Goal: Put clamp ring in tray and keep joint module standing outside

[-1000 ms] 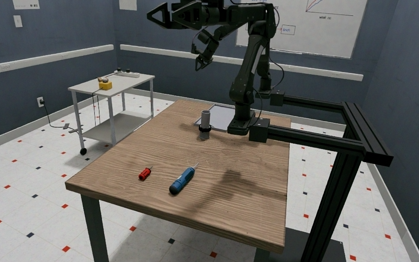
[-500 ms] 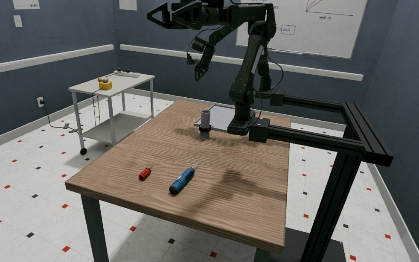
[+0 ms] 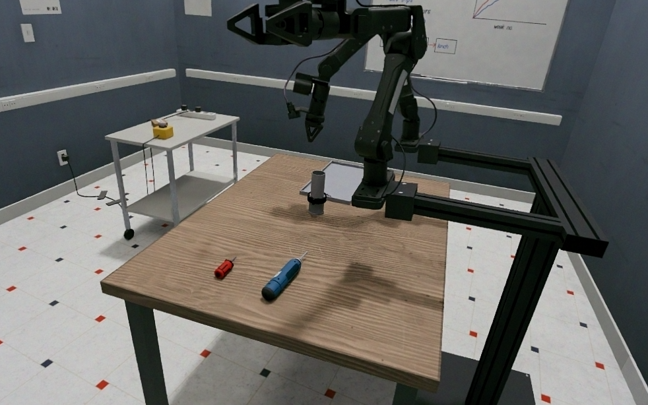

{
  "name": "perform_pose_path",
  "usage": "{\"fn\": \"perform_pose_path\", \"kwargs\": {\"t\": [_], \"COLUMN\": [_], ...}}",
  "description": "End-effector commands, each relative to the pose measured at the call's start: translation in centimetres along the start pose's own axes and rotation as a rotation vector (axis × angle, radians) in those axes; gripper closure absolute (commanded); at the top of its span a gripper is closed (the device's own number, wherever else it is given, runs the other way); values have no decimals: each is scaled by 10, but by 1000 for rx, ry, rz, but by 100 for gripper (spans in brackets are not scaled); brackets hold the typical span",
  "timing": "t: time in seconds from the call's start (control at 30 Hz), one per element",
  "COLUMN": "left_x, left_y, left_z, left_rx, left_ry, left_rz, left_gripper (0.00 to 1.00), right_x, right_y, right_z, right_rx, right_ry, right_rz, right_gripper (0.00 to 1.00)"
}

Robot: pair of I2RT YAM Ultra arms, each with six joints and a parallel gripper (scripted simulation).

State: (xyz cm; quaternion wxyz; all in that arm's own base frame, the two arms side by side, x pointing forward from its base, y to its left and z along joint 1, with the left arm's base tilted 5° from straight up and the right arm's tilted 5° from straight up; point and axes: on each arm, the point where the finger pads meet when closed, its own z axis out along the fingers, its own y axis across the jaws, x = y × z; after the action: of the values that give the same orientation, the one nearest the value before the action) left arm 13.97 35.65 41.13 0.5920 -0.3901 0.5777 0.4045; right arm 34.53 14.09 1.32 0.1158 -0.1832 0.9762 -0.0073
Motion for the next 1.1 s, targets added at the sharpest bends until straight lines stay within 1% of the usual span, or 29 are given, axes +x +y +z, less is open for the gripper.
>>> {"fn": "perform_pose_path", "kwargs": {"t": [0.0, 0.3, 0.37, 0.4, 0.47, 0.5, 0.7, 1.03, 1.07], "left_x": [-9, -9, -9, -9, -9, -9, -9, -9, -9], "left_y": [4, 4, 4, 4, 4, 4, 4, 4, 4], "left_z": [-3, -3, -3, -3, -3, -3, -3, -3, -3], "left_rx": [-14, -14, -14, -14, -14, -14, -14, -14, -14], "left_ry": [4, 4, 4, 4, 4, 4, 4, 4, 4], "left_rz": [-13, -13, -13, -13, -13, -13, -13, -13, -13], "left_gripper": [0, 0, 0, 0, 0, 0, 0, 0, 0], "right_x": [2, 38, 38, 32, 32, 29, 29, 26, 21], "right_y": [17, 78, 78, 78, 78, 71, 75, 71, 73], "right_z": [0, 19, 19, 10, 10, 8, 7, 6, 9], "right_rx": [3, -15, -15, -20, -20, -17, -19, -17, -21], "right_ry": [28, 162, 162, 133, 133, 127, 124, 124, 99], "right_rz": [-41, -216, -216, -213, -213, -192, -201, -187, -186], "right_gripper": [20, 20, 20, 20, 20, 20, 20, 20, 20]}}
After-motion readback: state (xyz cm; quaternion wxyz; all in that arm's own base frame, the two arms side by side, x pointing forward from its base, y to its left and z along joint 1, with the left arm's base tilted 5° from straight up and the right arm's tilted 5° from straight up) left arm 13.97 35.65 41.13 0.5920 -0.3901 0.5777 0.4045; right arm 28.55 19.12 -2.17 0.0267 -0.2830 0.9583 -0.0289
